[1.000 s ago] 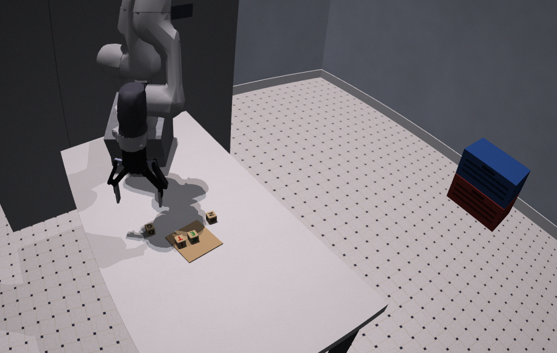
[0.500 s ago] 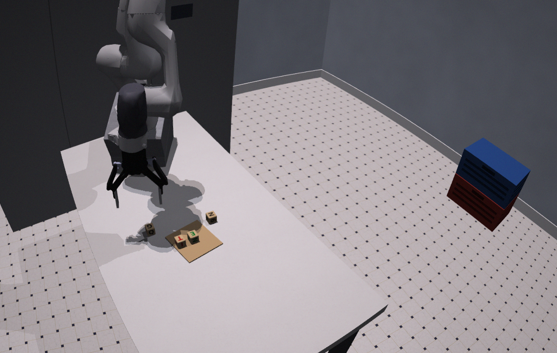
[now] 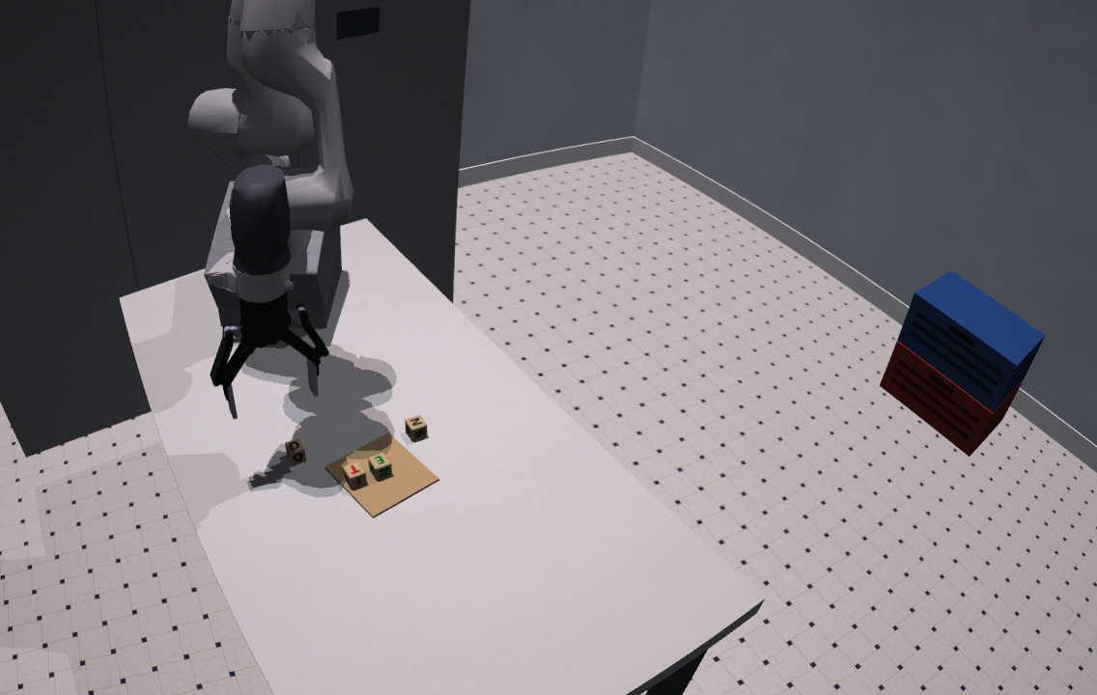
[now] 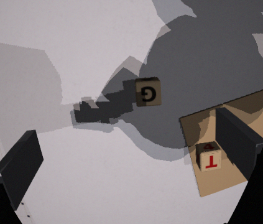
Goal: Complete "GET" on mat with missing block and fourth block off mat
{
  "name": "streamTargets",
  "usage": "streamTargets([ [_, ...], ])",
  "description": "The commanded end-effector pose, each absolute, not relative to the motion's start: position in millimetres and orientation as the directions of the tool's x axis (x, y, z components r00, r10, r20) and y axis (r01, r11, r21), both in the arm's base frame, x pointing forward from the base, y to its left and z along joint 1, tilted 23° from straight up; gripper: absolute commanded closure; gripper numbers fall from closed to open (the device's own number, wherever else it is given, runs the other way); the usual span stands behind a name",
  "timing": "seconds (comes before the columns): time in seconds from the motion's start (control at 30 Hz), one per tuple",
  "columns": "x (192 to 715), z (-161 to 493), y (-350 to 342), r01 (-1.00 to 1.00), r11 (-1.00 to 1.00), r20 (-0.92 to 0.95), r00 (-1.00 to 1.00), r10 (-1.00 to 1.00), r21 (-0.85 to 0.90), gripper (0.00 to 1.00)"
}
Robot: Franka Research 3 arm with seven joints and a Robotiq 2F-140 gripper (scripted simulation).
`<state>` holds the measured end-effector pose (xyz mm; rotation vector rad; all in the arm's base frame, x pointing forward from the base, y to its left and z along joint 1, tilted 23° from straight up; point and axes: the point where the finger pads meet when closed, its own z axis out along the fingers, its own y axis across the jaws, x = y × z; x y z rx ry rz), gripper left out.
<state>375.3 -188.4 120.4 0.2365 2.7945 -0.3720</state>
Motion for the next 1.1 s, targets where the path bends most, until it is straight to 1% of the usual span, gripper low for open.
streamTargets([
  [0.0, 376.4, 119.8, -188.6, 0.070, 0.959, -0.294, -0.956, -0.014, -0.274, 0.00],
  [0.23, 377.1, 118.3, -188.6, -0.047, 0.950, -0.259, -0.957, -0.131, -0.307, 0.00],
  [0.3, 377.1, 118.3, -188.6, -0.047, 0.950, -0.259, -0.957, -0.131, -0.307, 0.00],
  [0.33, 377.4, 117.7, -188.5, -0.090, 0.944, -0.246, -0.954, -0.174, -0.318, 0.00],
  [0.5, 377.9, 116.4, -188.3, -0.173, 0.925, -0.218, -0.942, -0.256, -0.338, 0.00],
  [0.8, 378.9, 113.9, -187.5, -0.320, 0.873, -0.165, -0.901, -0.400, -0.367, 0.00],
  [0.87, 378.9, 113.9, -187.5, -0.320, 0.873, -0.165, -0.901, -0.400, -0.367, 0.00],
  [0.9, 379.2, 113.1, -187.2, -0.362, 0.854, -0.149, -0.885, -0.441, -0.374, 0.00],
  [1.07, 379.7, 111.5, -186.5, -0.439, 0.811, -0.117, -0.849, -0.515, -0.385, 0.00],
])
